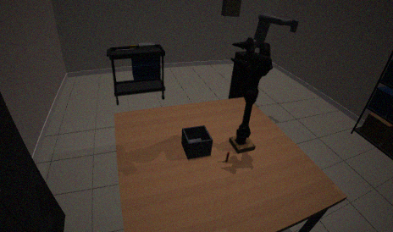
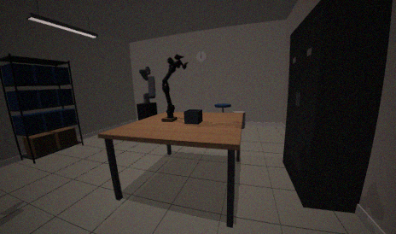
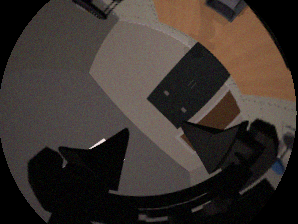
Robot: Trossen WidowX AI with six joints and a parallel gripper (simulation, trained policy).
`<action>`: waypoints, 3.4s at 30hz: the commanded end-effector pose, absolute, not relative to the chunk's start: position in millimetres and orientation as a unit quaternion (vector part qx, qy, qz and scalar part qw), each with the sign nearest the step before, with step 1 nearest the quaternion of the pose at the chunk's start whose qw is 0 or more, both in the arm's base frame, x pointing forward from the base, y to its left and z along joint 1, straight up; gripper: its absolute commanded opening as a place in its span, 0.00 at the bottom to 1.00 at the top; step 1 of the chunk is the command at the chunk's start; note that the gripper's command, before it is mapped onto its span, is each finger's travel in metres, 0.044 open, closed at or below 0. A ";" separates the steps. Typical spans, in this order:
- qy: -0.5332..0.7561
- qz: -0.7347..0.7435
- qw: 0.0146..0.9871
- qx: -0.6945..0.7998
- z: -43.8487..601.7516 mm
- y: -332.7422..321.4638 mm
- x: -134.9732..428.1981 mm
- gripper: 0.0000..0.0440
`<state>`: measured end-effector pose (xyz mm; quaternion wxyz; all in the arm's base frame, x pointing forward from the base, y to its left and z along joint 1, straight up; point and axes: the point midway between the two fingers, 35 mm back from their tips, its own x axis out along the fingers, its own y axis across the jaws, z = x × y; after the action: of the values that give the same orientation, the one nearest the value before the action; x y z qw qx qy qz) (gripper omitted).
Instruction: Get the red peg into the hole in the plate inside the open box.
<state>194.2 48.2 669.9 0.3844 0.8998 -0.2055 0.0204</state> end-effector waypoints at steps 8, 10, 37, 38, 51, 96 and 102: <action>-0.173 0.079 0.488 0.852 658.5 89.0 221.5 1.00; -0.161 0.087 0.513 0.839 650.4 99.5 230.9 1.00; 0.124 -0.021 0.734 0.668 435.4 146.7 337.9 1.00; 0.136 -0.028 0.736 0.663 426.5 145.7 338.7 1.00; 0.301 -0.111 0.730 0.603 322.3 132.6 323.8 1.00; 0.623 -0.392 0.516 0.439 117.5 111.2 173.8 1.00; 0.621 -0.412 0.507 0.433 94.9 106.6 169.0 1.00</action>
<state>171.2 108.8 103.0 0.5106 0.4355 0.6225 -0.4027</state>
